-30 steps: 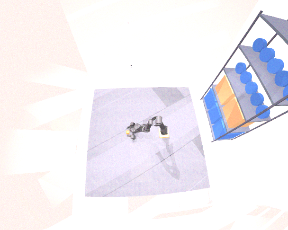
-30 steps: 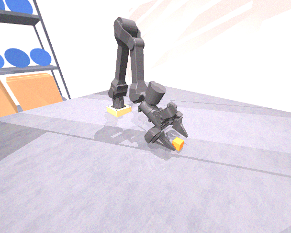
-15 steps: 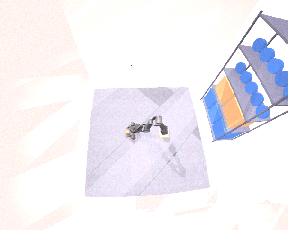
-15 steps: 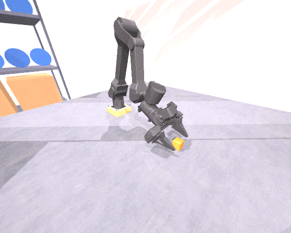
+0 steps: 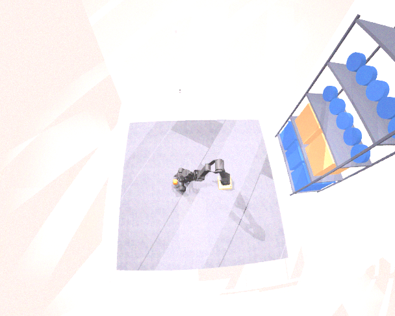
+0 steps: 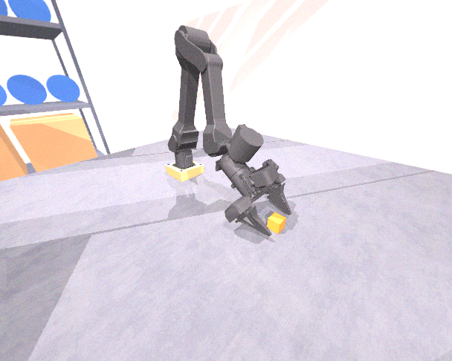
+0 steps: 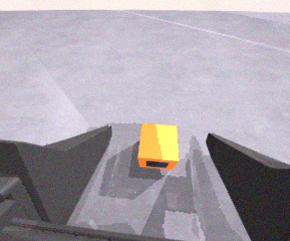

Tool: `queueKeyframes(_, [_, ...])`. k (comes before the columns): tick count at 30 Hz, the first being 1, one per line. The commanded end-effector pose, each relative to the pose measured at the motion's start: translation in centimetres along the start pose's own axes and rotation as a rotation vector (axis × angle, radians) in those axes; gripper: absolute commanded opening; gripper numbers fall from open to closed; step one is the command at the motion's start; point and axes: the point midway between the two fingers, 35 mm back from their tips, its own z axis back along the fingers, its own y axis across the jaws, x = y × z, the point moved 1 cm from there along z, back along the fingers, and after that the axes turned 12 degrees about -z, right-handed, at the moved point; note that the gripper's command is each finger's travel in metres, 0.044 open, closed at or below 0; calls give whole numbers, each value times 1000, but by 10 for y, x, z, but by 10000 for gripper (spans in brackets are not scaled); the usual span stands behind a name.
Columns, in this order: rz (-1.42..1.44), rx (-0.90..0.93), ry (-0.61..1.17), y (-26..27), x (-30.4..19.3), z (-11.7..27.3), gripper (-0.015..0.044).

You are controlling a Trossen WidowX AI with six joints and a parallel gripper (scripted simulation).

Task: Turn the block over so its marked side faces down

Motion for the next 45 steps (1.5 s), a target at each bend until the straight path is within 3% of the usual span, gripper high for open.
queueKeyframes(1, [14, -25, 100, 5, 25, 2, 440])
queueKeyframes(11, [6, -91, 438, 12, 54, 58, 440])
queueKeyframes(27, [5, -96, 459, 13, 57, 56, 440])
queueKeyframes(45, [6, -200, 943, 21, 95, 35, 440])
